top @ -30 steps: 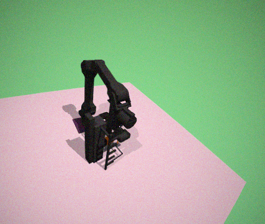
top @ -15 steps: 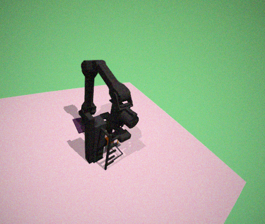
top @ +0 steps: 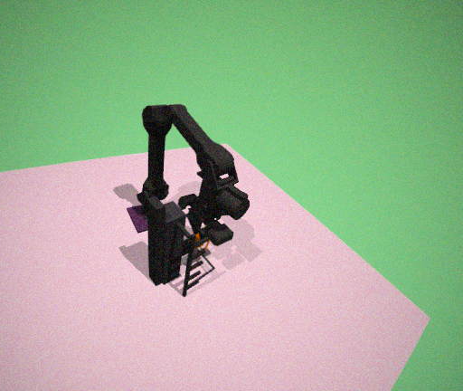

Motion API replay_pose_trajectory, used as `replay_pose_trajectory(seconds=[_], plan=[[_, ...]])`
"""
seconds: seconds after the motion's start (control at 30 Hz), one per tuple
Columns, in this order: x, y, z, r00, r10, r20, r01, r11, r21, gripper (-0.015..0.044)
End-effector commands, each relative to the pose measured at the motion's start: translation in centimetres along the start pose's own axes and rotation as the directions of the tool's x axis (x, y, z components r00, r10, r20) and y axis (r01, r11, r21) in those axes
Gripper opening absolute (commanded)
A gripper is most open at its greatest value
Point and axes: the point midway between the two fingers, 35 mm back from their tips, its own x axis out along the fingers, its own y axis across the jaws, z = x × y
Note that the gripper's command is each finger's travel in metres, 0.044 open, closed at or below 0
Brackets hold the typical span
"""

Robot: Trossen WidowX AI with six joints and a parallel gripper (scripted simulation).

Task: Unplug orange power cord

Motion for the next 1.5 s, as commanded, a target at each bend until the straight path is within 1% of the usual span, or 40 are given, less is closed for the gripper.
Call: replay_pose_trajectory(seconds=[0.0, 0.03, 0.2, 0.47, 0.6, 0.73, 0.8, 1.47], plan=[[-0.3, 0.2, 2.9, 0.998, 0.001, 0.067, 0.002, 0.999, -0.037, 0.0], [-0.3, 0.2, 3.1, 0.998, 0.001, 0.067, 0.002, 0.999, -0.037, 0.0], [-0.1, 0.2, 1.8, 0.998, 0.001, 0.064, 0.002, 0.999, -0.04, 0.0131], [-0.1, 0.2, 1.8, 0.998, 0.001, 0.064, 0.002, 0.999, -0.04, 0.0341], [-0.6, 0.1, 3.6, 0.998, 0.001, 0.066, 0.002, 0.999, -0.04, 0.044], [-1.6, 0.3, 7.1, 0.998, 0.001, 0.068, 0.002, 0.999, -0.04, 0.044], [-1.7, 0.4, 7.7, 0.998, 0.001, 0.069, 0.002, 0.999, -0.04, 0.044], [-1.7, 0.4, 7.7, 0.998, 0.001, 0.069, 0.002, 0.999, -0.04, 0.044]])
